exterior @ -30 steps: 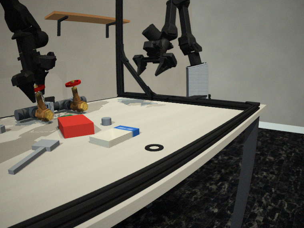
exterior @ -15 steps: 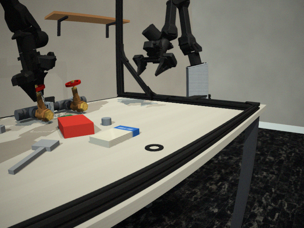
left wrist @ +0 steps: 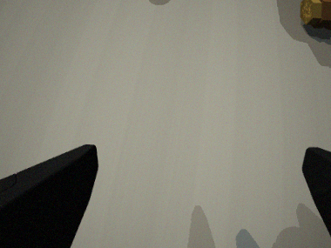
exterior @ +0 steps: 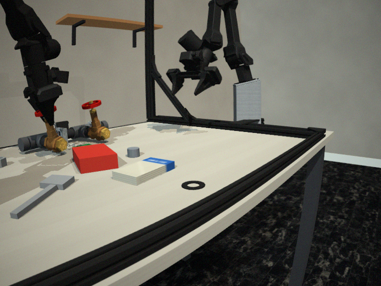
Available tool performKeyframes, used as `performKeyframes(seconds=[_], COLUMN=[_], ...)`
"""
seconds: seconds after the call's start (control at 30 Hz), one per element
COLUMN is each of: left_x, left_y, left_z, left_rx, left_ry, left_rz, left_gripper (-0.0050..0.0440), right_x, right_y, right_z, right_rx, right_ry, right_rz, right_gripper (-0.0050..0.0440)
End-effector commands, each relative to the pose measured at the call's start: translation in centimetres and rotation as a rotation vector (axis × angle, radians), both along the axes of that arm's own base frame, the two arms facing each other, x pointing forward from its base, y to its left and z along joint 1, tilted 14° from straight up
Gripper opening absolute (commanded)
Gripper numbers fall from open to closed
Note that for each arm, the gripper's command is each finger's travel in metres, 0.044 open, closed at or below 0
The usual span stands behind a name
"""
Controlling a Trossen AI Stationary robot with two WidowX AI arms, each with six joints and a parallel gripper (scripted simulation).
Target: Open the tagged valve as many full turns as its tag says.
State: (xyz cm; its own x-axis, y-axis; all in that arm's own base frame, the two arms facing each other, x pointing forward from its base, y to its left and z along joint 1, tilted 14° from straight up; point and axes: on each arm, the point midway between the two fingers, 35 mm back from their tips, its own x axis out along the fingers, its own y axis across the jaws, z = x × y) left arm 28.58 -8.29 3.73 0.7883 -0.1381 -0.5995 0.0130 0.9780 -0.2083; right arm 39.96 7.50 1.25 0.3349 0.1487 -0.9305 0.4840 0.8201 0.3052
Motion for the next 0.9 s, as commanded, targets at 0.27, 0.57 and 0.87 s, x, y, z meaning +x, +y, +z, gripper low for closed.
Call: performKeyframes(seconds=[0.27,0.57,0.87], left_x=[0.00,0.00,0.00], left_y=[0.00,0.00,0.00], left_z=[0.00,0.00,0.00], left_rx=[0.000,0.000,0.000], left_ry=[0.000,0.000,0.000], left_rz=[0.000,0.000,0.000], left_gripper=[0.0400,0.0400,0.0400], right_x=[0.00,0.00,0.00], right_y=[0.00,0.00,0.00], right_z=[0.00,0.00,0.00], right_rx=[-0.201,-0.322,-0.330], right_ry=[-0.090,-0.144,-0.147], right_rz=[0.558,0.895,0.917], right_gripper=[0.0000,0.0000,0.0096])
